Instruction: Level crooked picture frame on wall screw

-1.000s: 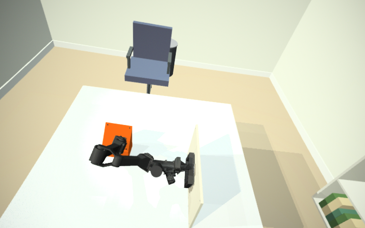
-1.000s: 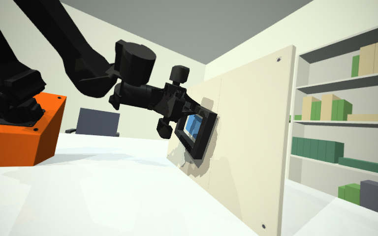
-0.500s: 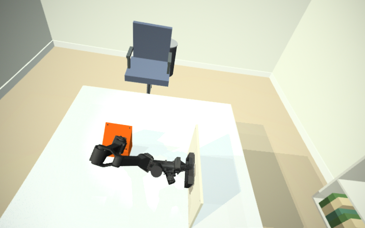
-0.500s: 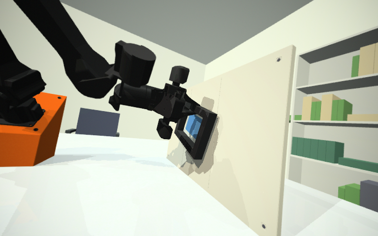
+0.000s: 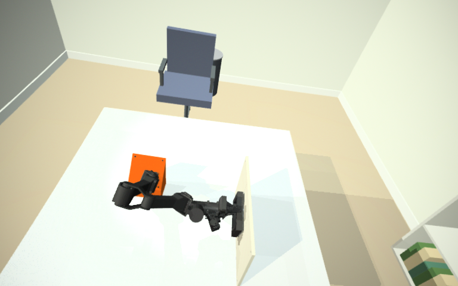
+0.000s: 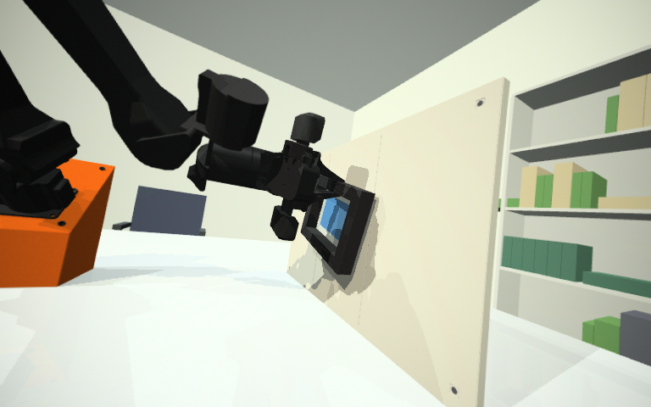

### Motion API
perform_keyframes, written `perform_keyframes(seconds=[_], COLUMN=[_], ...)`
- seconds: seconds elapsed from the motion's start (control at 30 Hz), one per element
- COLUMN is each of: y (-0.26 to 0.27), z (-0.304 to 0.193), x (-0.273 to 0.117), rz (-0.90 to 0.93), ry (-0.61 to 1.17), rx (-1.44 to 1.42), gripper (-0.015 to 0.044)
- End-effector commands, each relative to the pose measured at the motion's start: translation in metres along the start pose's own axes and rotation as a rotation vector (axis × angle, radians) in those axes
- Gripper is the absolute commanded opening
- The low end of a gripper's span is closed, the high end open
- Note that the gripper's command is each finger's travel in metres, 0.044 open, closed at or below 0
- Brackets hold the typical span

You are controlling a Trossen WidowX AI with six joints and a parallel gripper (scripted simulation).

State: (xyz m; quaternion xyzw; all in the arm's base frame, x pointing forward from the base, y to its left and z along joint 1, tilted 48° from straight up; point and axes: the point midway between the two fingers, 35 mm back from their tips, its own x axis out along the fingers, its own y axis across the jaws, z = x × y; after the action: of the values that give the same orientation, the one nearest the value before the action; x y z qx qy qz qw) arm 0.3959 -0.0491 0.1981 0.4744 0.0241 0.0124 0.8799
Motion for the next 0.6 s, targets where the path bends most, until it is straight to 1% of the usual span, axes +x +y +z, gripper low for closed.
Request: perform_keyframes(seconds=[0.0,0.57], y=[-0.0002,0.0007], z=[0.0001,-0.0004], x=[0.0,0.0001], rz=[-0.001,-0.001], ry=[-0.002,-0.002], rx=[-0.029,-0.124], gripper=[0.0,0.0])
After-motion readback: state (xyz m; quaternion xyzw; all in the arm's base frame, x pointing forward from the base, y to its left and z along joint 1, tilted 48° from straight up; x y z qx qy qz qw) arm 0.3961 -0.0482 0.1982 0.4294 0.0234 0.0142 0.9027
